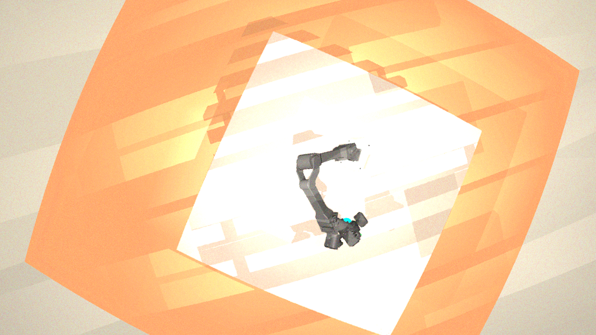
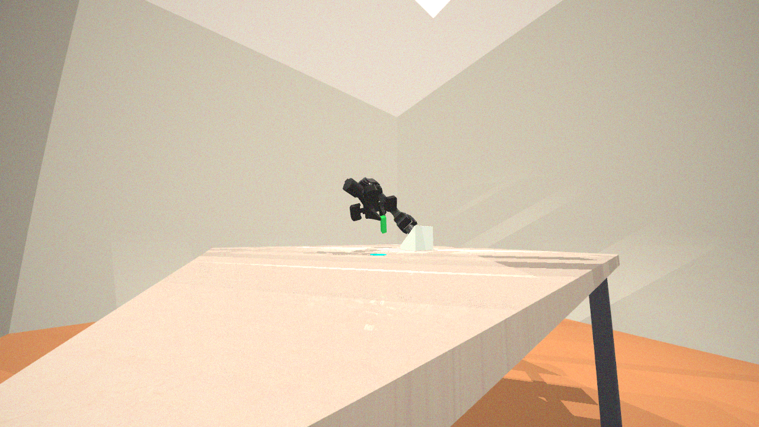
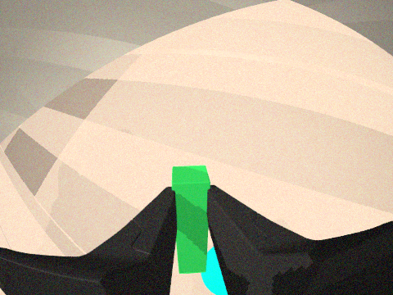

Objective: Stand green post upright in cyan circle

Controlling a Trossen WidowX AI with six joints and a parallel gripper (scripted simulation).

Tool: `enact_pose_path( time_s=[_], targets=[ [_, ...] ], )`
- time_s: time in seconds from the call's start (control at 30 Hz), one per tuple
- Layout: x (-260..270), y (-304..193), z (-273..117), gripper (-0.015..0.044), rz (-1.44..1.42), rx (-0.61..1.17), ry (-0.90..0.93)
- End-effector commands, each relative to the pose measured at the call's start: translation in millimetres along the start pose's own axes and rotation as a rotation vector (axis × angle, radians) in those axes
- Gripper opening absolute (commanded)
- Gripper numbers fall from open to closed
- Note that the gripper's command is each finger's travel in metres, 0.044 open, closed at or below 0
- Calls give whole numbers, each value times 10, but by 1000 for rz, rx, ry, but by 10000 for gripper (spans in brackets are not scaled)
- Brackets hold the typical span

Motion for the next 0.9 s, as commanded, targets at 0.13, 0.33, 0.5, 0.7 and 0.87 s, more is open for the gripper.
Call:
enact_pose_path(
  time_s=[0.13,0.33,0.5,0.7,0.87],
  targets=[
    [12,-29,-15,23,-15,-57,-7],
    [11,-37,-37,23,-28,-100,-20],
    [11,-43,-58,23,-39,-135,-31],
    [12,-51,-86,23,-54,-177,-46],
    [14,-58,-110,23,-67,-211,-59]
  ],
)
Point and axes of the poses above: the point midway between the two fingers, 35 mm back from their tips, its own z axis out along the fingers, its own x axis across the jaws, y = z × x, the point moved 1 cm from there along -z, back along the fingers, and after that the axes turned 9 degrees about -z, right-handed, at the moved point
